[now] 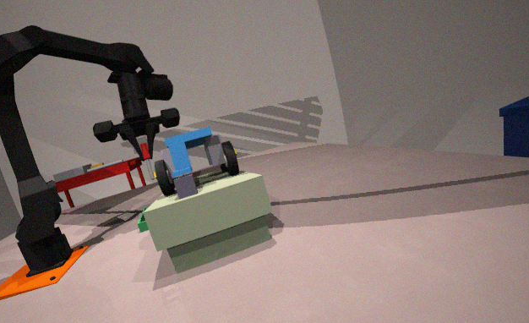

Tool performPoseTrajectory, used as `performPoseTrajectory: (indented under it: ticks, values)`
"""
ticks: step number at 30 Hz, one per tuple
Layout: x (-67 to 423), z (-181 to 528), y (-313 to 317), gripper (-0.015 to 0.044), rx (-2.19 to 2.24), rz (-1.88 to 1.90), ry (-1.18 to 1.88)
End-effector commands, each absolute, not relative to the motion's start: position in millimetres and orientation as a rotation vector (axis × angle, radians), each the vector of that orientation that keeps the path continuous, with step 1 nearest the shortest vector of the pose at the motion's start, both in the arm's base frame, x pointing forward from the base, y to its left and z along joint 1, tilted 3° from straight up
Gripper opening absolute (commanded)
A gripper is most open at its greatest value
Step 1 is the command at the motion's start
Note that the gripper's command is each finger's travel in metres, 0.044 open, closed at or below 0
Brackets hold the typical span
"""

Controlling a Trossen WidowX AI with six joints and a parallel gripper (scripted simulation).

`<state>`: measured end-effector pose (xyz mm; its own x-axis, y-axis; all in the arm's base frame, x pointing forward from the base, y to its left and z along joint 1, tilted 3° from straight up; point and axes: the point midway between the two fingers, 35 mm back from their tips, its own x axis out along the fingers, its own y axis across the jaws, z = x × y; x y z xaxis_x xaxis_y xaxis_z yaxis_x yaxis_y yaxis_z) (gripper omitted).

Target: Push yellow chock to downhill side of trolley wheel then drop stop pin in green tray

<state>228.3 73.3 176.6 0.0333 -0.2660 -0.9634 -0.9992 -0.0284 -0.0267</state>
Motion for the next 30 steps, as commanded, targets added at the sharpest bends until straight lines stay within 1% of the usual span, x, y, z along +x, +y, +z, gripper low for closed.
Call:
performPoseTrajectory:
  ticks: [1, 30]
  values:
    - [227.6, 176.6, 72.2, 0.0000, -1.499, 1.147, 1.312]
    - [226.3, 177.0, 66.9, 0.0000, -2.029, 1.827, 0.630]
